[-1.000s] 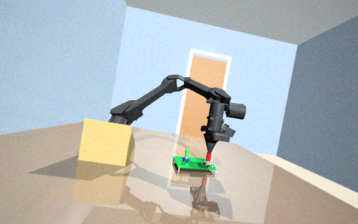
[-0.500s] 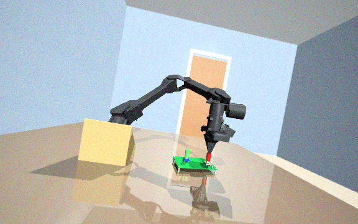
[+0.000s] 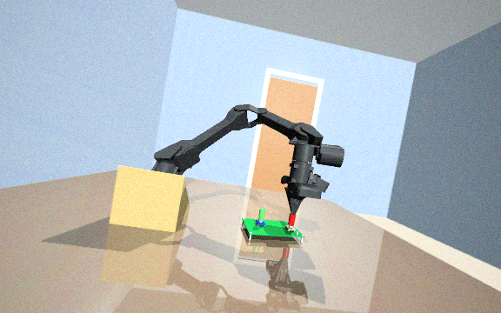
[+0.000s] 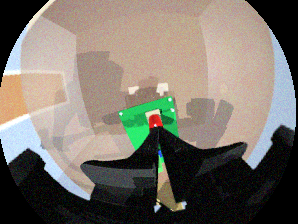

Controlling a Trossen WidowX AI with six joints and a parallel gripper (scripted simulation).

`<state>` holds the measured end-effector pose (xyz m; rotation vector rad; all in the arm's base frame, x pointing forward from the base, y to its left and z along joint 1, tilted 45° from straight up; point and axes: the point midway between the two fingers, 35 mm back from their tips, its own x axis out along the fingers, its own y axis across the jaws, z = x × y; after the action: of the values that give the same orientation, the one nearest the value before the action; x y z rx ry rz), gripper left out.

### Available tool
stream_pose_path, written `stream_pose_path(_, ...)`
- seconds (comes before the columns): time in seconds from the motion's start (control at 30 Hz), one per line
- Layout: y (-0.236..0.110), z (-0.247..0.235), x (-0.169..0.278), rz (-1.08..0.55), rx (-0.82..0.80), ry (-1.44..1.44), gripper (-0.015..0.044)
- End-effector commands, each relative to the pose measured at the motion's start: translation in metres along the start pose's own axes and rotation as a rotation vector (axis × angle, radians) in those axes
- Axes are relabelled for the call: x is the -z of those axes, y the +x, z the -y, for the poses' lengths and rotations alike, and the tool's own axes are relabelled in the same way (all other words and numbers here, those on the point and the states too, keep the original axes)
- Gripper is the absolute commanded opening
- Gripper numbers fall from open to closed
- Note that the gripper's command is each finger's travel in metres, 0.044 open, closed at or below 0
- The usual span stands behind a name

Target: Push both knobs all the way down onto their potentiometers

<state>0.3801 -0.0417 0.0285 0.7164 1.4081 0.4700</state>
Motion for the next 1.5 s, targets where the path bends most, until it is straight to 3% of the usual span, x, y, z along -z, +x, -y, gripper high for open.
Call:
stream_pose_path(0.0, 0.005, -0.002, 0.0, -0.006, -0.005, -0.003, 0.0)
stream_pose_path(0.63, -0.018, -0.001, 0.0, -0.006, -0.004, -0.003, 0.0)
stream_pose_path(0.93, -0.013, -0.001, 0.004, -0.014, -0.008, 0.006, 0.0236)
stream_pose_path(1.2, -0.041, 0.016, 0.095, -0.012, 0.009, 0.008, 0.044)
stream_pose_path(1.47, -0.039, 0.016, 0.192, -0.014, -0.001, 0.004, 0.044)
